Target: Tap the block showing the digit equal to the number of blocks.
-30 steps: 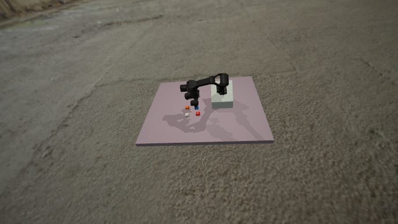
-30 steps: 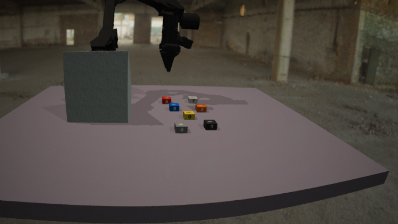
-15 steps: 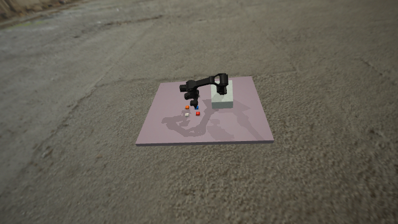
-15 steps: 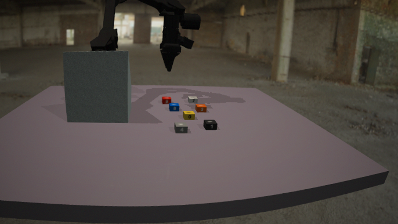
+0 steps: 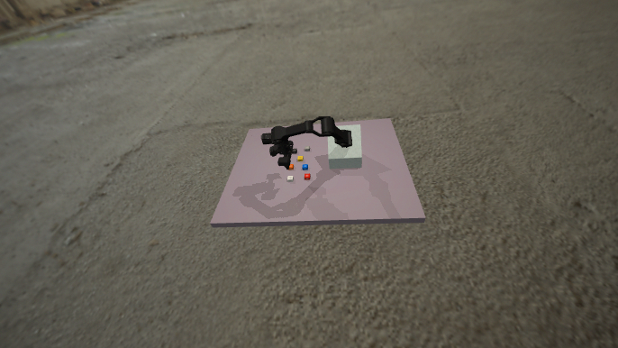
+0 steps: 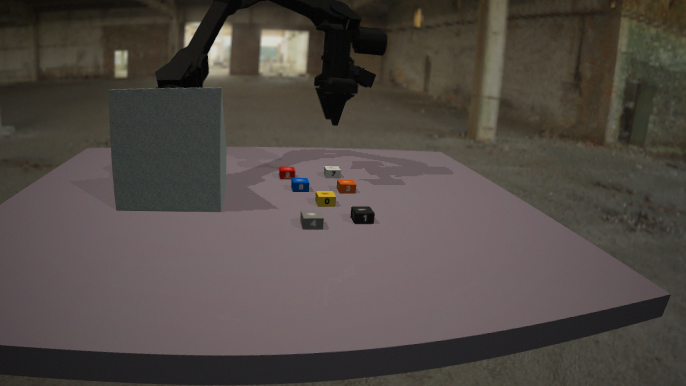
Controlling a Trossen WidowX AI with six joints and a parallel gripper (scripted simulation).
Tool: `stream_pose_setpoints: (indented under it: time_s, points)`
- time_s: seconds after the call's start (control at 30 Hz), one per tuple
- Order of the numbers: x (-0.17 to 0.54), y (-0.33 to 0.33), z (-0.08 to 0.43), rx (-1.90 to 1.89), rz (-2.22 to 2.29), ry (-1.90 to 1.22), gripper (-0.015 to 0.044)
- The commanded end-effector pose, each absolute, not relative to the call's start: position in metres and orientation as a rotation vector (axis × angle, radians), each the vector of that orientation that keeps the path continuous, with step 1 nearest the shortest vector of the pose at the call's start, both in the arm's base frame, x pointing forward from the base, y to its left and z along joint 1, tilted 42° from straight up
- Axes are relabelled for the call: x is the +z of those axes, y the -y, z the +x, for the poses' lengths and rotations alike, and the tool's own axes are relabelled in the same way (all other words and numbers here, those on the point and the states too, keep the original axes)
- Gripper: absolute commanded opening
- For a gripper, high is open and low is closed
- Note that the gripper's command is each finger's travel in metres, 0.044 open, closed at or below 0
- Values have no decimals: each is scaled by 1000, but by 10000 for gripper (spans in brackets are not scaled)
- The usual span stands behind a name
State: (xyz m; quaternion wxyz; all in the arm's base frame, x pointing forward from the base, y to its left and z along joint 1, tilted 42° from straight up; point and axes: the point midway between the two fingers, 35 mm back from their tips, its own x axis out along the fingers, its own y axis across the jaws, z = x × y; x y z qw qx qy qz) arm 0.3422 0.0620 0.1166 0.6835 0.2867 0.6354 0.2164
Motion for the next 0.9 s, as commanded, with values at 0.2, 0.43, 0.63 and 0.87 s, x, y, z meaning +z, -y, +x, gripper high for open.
stream_pose_setpoints:
  time_s: [0.2,0.43,0.63,0.87]
  points:
    - [119,-62,345,483,644,-1419,400]
    - [116,-64,346,484,644,-1419,374]
    - [59,-116,353,486,647,-1418,216]
    - [59,-116,353,486,647,-1418,33]
